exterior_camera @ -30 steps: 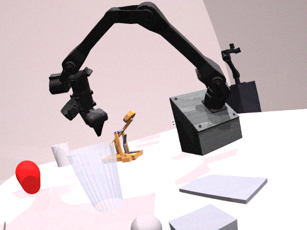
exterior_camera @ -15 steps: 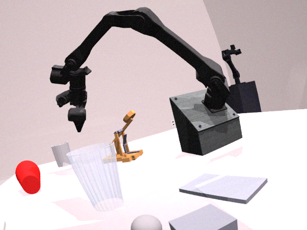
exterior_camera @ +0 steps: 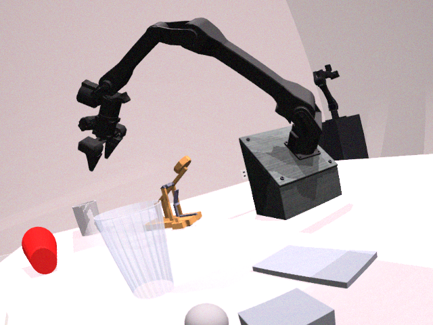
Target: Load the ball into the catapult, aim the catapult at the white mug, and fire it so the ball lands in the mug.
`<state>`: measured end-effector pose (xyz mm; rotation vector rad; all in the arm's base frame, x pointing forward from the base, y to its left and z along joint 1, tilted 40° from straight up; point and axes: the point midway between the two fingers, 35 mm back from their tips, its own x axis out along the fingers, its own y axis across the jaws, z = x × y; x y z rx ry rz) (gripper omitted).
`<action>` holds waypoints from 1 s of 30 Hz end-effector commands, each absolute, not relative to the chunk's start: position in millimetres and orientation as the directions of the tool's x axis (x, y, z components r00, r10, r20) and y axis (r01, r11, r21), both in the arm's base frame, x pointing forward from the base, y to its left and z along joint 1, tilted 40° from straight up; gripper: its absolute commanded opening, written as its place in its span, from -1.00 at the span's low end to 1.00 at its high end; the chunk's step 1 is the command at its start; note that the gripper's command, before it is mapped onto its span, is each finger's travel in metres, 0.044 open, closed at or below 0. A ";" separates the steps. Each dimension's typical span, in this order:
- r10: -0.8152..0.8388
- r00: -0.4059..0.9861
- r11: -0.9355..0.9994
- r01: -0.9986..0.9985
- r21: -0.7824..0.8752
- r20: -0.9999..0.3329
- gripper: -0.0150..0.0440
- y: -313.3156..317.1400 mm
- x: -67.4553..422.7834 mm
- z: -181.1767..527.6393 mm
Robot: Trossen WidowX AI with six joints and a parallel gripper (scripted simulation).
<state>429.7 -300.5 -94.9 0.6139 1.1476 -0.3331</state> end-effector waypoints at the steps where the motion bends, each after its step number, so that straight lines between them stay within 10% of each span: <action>1: 0.036 0.445 0.714 0.615 0.335 -0.895 1.00 -323.8 432.8 -95.6; 30: -0.044 0.566 0.482 0.734 0.478 -0.823 1.00 -388.3 433.4 -100.9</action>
